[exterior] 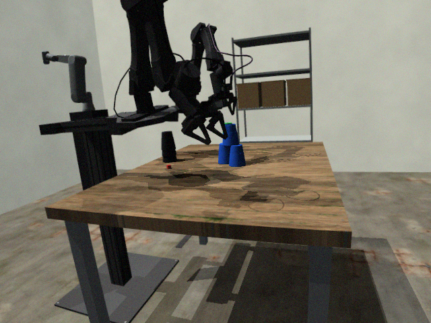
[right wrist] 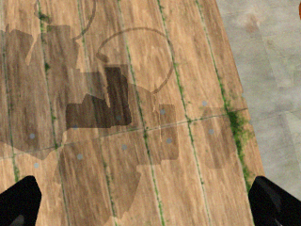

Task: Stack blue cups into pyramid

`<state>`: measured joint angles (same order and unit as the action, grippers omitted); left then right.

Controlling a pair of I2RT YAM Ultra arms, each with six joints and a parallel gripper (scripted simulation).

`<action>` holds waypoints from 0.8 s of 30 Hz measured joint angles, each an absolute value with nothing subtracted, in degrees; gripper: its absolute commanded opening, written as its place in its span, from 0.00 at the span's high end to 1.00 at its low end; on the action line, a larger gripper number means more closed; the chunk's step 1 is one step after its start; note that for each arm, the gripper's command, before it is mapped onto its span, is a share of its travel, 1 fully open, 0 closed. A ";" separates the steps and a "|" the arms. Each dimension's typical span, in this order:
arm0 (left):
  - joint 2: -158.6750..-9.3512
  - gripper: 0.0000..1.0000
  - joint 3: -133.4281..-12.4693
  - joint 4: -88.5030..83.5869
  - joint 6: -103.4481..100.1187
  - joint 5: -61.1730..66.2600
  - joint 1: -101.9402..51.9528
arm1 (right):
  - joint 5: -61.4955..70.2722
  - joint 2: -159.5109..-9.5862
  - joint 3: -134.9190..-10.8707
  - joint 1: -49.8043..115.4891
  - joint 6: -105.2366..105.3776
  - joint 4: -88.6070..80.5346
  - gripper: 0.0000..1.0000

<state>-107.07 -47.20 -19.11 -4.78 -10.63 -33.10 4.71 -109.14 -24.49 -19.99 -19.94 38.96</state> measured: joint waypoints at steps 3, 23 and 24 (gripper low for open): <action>-104.49 0.00 -44.29 -14.57 -2.59 -11.05 -30.63 | 5.72 -109.25 -24.51 -19.94 -20.47 40.29 0.00; -100.01 0.00 -24.36 26.74 17.85 -1.56 9.45 | 6.81 -109.25 -24.49 -19.94 -20.84 42.09 0.00; -101.06 0.00 -24.34 28.62 18.33 -0.49 10.66 | 6.81 -109.25 -24.49 -19.94 -20.84 42.11 0.00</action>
<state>-101.06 -24.34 28.62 18.33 -0.49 10.66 6.81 -109.25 -24.49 -19.94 -20.84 42.11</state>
